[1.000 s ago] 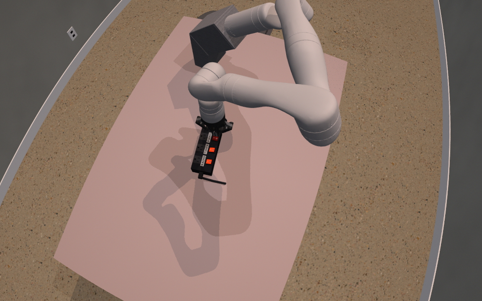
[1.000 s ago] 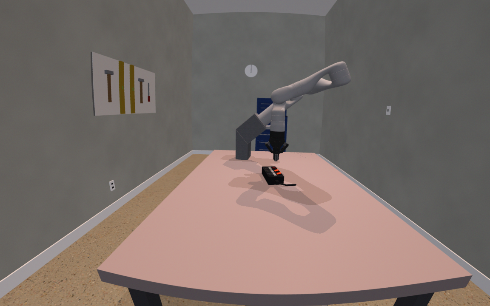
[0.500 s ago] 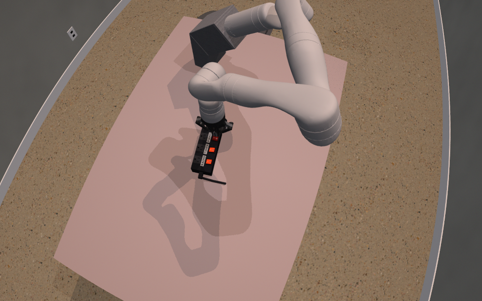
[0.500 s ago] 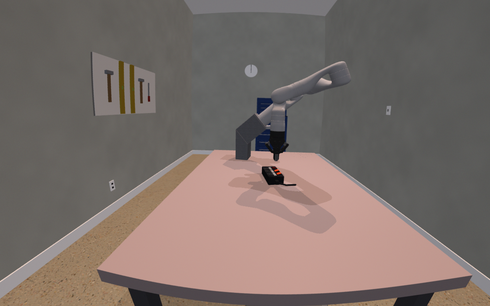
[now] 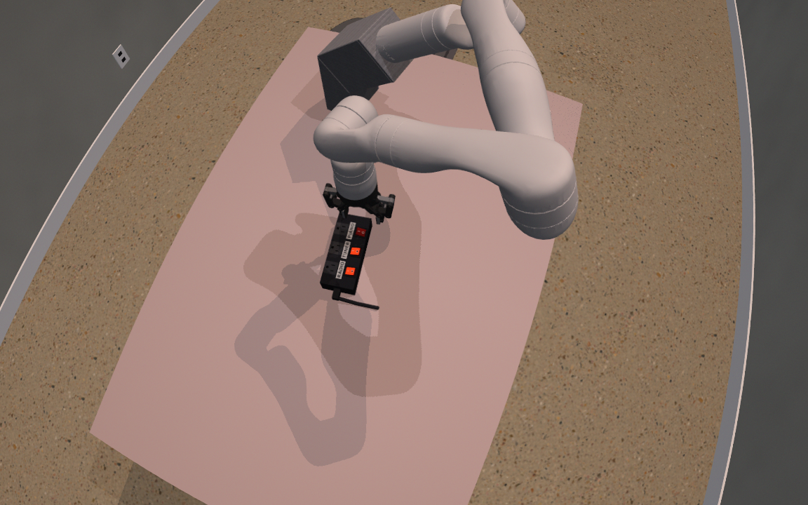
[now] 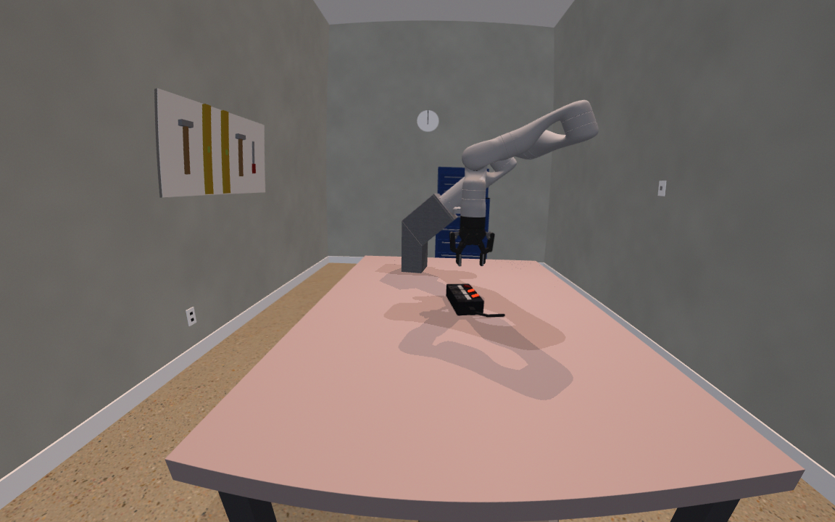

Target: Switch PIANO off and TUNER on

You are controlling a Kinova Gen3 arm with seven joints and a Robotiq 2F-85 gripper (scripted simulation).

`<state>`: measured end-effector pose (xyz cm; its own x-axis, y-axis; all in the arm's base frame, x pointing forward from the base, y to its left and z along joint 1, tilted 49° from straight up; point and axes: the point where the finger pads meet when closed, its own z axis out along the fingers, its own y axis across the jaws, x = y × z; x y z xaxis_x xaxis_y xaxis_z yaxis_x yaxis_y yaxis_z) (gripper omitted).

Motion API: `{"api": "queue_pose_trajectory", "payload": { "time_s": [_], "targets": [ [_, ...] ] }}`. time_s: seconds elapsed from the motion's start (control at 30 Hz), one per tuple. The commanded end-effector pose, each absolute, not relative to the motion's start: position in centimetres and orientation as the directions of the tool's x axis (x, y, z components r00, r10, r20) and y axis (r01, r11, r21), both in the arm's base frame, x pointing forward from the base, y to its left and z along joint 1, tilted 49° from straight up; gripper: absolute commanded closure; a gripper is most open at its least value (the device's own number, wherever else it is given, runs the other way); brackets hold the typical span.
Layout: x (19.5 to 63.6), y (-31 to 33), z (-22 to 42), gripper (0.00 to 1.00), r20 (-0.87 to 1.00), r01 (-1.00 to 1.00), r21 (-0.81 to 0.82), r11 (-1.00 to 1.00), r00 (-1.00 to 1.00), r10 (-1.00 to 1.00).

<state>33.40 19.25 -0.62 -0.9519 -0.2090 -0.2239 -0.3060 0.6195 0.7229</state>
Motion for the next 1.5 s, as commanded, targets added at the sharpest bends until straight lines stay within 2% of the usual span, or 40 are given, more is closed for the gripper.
{"api": "queue_pose_trajectory", "payload": {
  "time_s": [0.0,0.5,1.47],
  "targets": [
    [34.1,17.9,0.6,0.0,-0.237,-0.307,0.719,0.624,-0.952,-0.195],
    [34.0,13.5,4.5,0.0,-0.237,-0.307,0.719,0.624,-0.952,-0.195],
    [34.0,13.3,4.6,0.0,-0.237,-0.307,0.719,0.624,-0.952,-0.195]
  ]
}}
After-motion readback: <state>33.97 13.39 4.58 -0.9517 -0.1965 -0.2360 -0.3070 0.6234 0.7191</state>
